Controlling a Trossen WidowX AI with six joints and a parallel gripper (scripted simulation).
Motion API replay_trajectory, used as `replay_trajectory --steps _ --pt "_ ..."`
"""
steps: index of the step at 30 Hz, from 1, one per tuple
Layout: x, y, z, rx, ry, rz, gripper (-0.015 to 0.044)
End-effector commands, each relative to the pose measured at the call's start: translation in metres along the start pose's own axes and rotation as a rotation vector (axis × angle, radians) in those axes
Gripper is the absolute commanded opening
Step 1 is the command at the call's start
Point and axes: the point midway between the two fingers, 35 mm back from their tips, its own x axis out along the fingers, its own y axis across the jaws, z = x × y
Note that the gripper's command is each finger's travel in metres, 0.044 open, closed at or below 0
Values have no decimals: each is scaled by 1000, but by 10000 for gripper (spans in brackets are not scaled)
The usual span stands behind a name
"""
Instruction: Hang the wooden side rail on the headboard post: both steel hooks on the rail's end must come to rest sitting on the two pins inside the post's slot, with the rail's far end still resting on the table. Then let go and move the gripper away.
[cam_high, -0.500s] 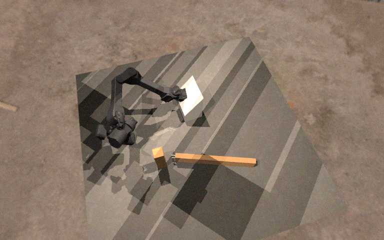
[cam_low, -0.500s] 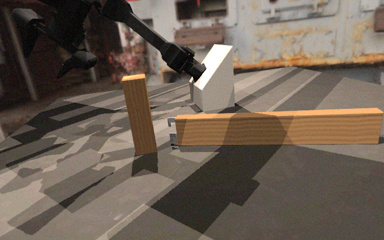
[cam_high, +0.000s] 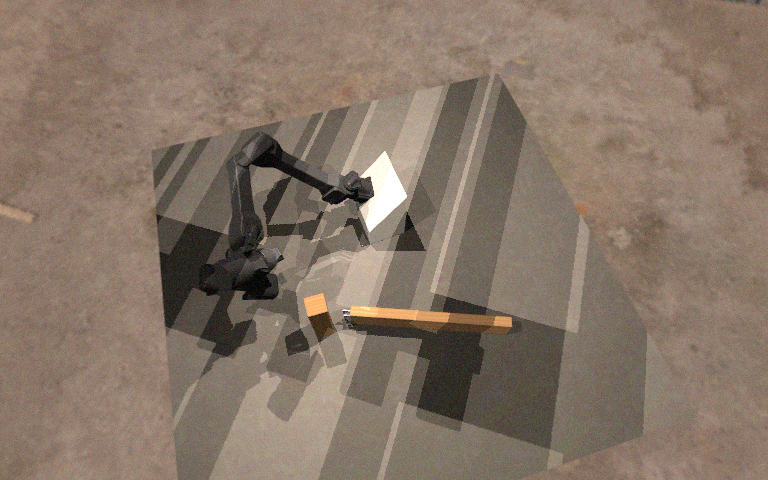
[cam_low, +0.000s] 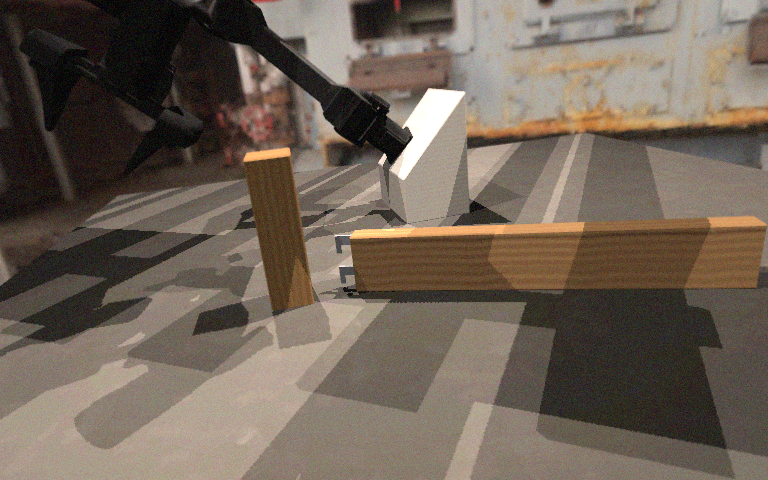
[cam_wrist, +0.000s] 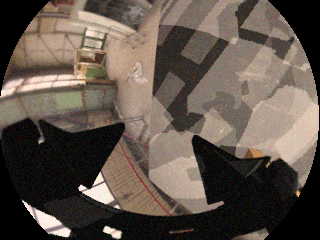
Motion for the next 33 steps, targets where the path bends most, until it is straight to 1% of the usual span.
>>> replay_trajectory --steps 1,7,16,21,25,29,33 --pt "-8 -1 -21 -136 184 70 440" --pt "-15 -14 -22 -427 266 174 440" --pt "-25 -6 -10 -569 278 350 440" --pt "-29 9 5 -520 245 427 440" --pt "-32 23 21 -420 208 472 440" --pt "-34 37 41 -266 170 501 440" --pt "-34 38 43 -251 167 504 440"
